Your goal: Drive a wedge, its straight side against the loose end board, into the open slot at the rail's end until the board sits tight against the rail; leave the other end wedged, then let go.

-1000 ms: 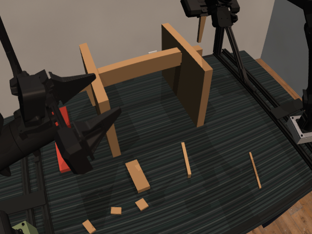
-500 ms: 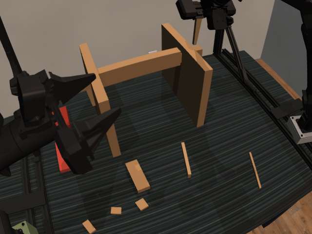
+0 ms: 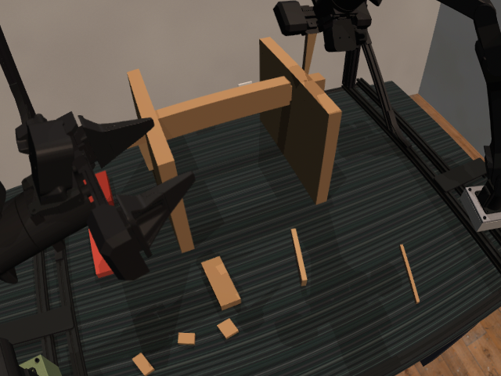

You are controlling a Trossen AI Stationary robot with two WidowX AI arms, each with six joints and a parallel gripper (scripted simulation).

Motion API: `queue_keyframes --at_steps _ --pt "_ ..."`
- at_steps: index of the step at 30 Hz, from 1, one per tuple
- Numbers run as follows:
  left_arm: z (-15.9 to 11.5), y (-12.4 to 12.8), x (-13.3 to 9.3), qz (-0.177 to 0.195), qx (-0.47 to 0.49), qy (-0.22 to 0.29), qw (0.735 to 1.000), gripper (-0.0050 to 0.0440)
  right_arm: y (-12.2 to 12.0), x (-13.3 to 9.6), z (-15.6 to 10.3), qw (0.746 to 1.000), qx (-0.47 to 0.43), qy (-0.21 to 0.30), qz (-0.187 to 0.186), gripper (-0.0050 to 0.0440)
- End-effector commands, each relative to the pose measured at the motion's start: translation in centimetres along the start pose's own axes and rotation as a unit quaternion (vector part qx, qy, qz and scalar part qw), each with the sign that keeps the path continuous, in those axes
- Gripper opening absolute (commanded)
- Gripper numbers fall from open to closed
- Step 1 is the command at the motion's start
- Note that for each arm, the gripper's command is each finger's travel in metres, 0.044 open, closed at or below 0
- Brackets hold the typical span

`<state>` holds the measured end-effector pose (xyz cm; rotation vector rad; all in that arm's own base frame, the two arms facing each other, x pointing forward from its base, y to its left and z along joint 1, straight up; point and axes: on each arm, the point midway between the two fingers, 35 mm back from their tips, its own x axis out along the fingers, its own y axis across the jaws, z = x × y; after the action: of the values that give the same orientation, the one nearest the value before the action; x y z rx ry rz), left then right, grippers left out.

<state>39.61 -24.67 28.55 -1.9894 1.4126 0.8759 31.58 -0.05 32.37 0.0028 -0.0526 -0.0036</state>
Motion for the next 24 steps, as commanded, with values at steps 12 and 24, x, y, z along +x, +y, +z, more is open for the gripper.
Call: queue_keyframes --at_steps 12,24 --pt "0.01 -0.17 -0.01 0.002 -0.001 -0.001 1.0 0.0 0.05 -0.01 -0.09 1.0 -0.001 0.001 0.002 0.044" --pt "0.16 -0.21 0.18 0.002 -0.001 -0.001 1.0 0.0 0.05 -0.01 -0.09 1.0 -0.001 0.001 0.002 0.044"
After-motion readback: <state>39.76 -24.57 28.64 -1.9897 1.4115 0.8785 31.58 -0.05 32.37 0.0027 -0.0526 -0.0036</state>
